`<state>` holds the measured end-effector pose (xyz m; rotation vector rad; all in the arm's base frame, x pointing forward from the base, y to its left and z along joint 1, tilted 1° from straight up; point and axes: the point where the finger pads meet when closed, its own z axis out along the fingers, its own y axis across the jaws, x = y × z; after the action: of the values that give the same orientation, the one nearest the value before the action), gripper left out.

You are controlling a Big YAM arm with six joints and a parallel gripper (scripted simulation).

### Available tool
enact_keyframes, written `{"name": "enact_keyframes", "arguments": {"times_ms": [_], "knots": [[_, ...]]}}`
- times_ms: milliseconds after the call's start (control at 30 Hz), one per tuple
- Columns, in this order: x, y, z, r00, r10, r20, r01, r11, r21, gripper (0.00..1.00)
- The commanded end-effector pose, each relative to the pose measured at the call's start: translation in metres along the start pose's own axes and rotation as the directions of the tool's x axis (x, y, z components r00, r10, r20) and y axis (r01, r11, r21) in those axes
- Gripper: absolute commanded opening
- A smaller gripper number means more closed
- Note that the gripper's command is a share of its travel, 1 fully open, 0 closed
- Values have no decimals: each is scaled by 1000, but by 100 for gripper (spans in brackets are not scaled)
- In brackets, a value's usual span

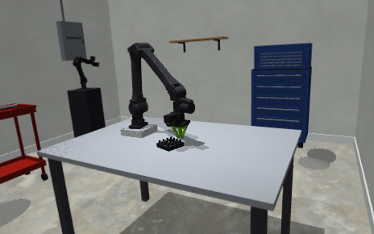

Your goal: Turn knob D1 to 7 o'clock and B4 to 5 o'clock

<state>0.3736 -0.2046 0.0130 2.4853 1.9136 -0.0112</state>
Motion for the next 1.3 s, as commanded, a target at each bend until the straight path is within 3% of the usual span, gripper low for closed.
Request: {"name": "enact_keyframes", "arguments": {"times_ms": [0,1267], "knots": [[-7,20,-18,1000,14,18,-13,998,-56,20],[-11,25,-19,1000,14,19,-13,998,-60,20]]}}
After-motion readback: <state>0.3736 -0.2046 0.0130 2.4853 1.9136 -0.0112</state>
